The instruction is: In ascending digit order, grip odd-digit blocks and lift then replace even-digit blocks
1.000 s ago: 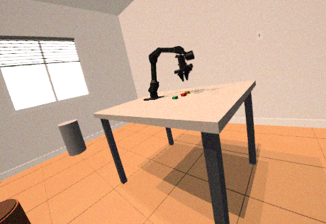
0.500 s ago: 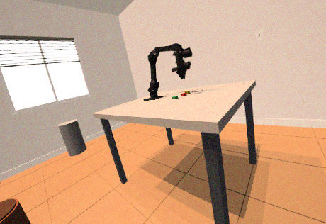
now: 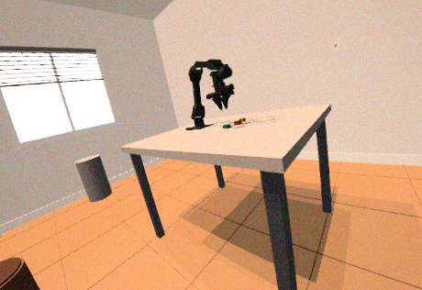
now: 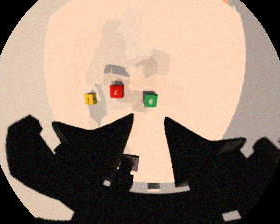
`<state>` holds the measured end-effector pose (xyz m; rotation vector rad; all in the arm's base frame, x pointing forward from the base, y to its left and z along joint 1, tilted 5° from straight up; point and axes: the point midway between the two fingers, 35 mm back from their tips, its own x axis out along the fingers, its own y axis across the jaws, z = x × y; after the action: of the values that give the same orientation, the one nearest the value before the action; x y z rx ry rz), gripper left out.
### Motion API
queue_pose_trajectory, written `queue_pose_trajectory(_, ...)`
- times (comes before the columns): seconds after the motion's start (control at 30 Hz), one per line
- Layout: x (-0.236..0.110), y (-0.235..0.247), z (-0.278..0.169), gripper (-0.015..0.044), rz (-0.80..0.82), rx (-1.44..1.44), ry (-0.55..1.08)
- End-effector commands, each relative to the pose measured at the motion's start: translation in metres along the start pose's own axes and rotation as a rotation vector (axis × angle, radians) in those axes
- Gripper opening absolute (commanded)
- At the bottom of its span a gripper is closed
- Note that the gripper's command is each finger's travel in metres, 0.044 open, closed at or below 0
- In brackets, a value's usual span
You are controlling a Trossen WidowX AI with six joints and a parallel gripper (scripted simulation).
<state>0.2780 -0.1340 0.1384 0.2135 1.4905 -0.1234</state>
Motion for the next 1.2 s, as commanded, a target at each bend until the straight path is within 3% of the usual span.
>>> queue_pose_trajectory(0.0,0.041,0.001,-0.004,0.0278,0.011,-0.008,0.02)
queue_pose_trajectory(0.17,0.06,0.002,-0.007,0.04,0.011,-0.008,0.02)
queue_pose_trajectory(1.1,0.097,0.003,-0.007,0.04,0.011,-0.008,0.02)
queue_pose_trajectory(1.17,0.097,0.003,-0.007,0.0348,0.011,-0.008,0.02)
